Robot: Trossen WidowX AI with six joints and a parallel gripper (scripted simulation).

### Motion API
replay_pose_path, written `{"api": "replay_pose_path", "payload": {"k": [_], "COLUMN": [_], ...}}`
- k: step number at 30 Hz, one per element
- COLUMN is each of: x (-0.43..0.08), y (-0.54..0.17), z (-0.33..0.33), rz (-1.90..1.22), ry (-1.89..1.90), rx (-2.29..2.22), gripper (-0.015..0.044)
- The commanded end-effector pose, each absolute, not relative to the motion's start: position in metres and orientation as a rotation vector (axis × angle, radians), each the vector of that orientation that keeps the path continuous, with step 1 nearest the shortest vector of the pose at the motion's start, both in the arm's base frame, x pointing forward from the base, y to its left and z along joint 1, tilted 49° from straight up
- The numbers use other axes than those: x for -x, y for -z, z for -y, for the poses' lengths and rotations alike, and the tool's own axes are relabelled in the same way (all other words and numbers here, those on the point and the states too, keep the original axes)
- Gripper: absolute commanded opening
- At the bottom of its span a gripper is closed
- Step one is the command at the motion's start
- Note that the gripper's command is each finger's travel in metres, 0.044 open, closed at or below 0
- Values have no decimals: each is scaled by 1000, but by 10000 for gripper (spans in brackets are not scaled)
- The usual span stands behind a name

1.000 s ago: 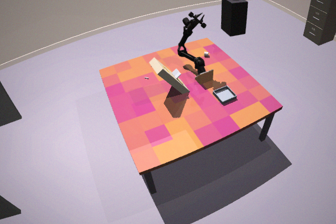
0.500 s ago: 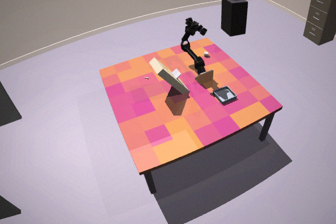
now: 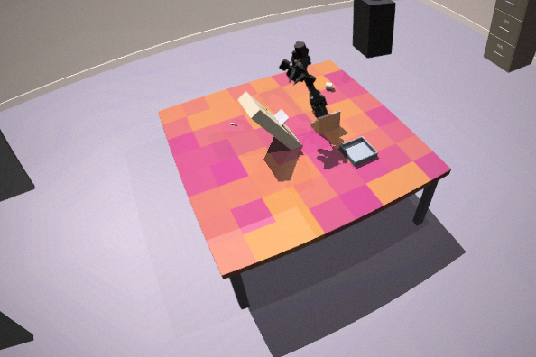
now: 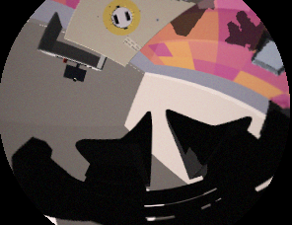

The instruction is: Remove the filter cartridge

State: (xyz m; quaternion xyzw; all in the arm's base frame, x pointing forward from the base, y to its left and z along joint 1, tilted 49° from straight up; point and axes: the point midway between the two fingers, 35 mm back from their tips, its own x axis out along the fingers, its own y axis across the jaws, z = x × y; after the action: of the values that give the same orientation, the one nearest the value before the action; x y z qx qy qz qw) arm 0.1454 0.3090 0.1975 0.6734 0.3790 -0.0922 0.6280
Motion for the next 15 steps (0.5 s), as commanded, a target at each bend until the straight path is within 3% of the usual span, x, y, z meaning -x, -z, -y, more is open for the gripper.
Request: {"api": "replay_pose_path", "payload": {"k": [1,7,15], "x": [-180,-232,-237], "y": [-180,-161,-160], "z": [-283,-225,-219], "rz": [-628,-174,-129], "ry": [338,489,497], "rx": [-1499,-1305,-1277], "gripper": [94,94,94]}}
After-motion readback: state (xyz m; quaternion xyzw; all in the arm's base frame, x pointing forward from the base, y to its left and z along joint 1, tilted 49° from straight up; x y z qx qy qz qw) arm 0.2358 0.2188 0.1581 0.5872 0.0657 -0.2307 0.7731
